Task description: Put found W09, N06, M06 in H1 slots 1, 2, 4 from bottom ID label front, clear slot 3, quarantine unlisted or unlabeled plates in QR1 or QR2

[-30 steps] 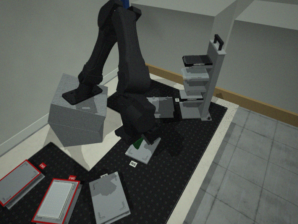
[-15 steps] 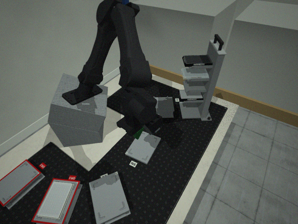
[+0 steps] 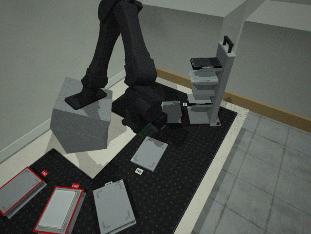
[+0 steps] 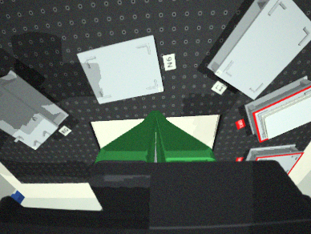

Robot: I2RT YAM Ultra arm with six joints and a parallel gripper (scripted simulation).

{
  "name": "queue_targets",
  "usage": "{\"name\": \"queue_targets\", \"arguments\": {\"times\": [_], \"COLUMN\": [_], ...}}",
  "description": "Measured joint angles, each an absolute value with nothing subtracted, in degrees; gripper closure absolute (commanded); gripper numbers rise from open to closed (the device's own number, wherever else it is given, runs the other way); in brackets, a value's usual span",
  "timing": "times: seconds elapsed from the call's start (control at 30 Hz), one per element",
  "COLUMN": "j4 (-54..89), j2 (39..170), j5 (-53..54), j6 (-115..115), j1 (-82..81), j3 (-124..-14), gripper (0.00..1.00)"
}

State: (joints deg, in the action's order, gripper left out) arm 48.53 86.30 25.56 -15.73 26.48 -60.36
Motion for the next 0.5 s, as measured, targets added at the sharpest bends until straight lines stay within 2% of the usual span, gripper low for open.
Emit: {"name": "queue_targets", "arguments": {"times": [0.5], "j4": [50.70], "j2": [79.94], "j5": [25.30], "j6": [-16.97], "j1": [23.53], "j3": [-54.61], "gripper": [1.00]}}
